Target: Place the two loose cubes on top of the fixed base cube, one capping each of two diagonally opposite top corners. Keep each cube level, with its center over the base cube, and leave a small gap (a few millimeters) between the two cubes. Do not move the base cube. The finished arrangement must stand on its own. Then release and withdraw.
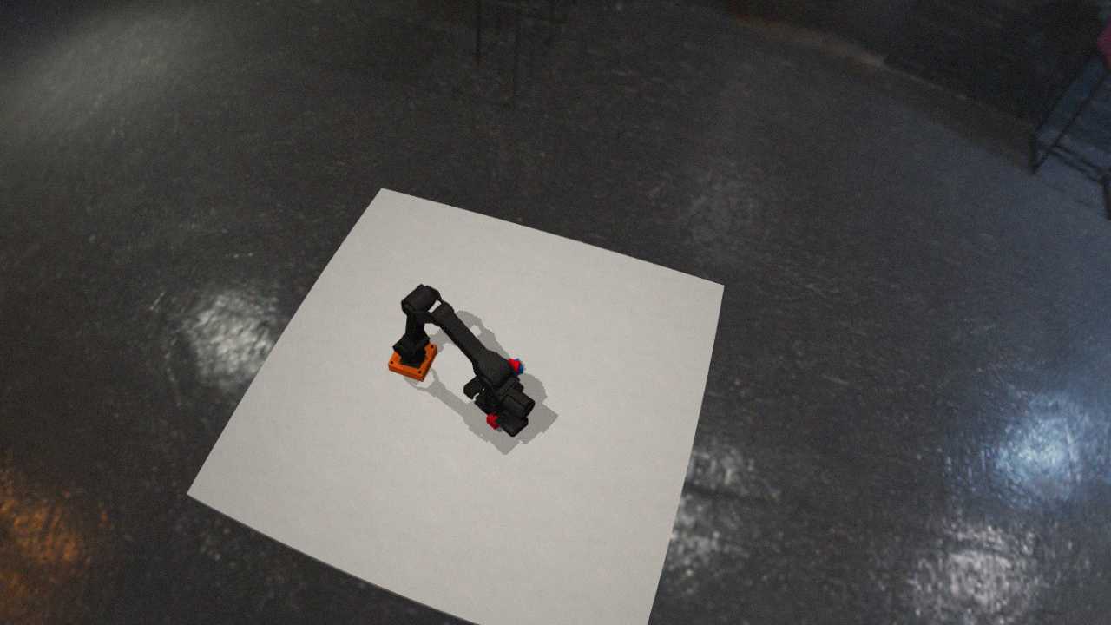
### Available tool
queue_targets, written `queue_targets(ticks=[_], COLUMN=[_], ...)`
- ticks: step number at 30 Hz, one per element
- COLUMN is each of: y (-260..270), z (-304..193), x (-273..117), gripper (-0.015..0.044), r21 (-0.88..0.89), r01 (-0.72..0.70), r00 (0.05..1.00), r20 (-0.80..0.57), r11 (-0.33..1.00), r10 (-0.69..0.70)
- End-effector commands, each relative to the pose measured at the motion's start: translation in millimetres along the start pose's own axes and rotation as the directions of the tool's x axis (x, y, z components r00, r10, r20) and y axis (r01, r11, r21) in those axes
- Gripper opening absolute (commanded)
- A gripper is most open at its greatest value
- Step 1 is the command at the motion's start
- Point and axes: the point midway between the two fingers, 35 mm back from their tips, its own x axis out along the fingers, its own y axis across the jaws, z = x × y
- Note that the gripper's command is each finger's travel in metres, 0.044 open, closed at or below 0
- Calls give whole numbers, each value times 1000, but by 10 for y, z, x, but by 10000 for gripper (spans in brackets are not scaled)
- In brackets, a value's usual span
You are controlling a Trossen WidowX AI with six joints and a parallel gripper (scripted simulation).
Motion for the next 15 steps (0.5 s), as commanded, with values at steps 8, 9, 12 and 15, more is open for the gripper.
queue_targets(ticks=[8,9,12,15], y=[22,27,44,49], z=[-4,-4,-6,-1], x=[-372,-404,-495,-516], gripper=[105,105,105,105], r21=[3,3,3,3], r01=[8,8,8,8], r00=[1000,1000,1000,1000], r20=[-1,-1,-1,-1], r11=[1000,1000,1000,1000], r10=[-8,-8,-8,-8])
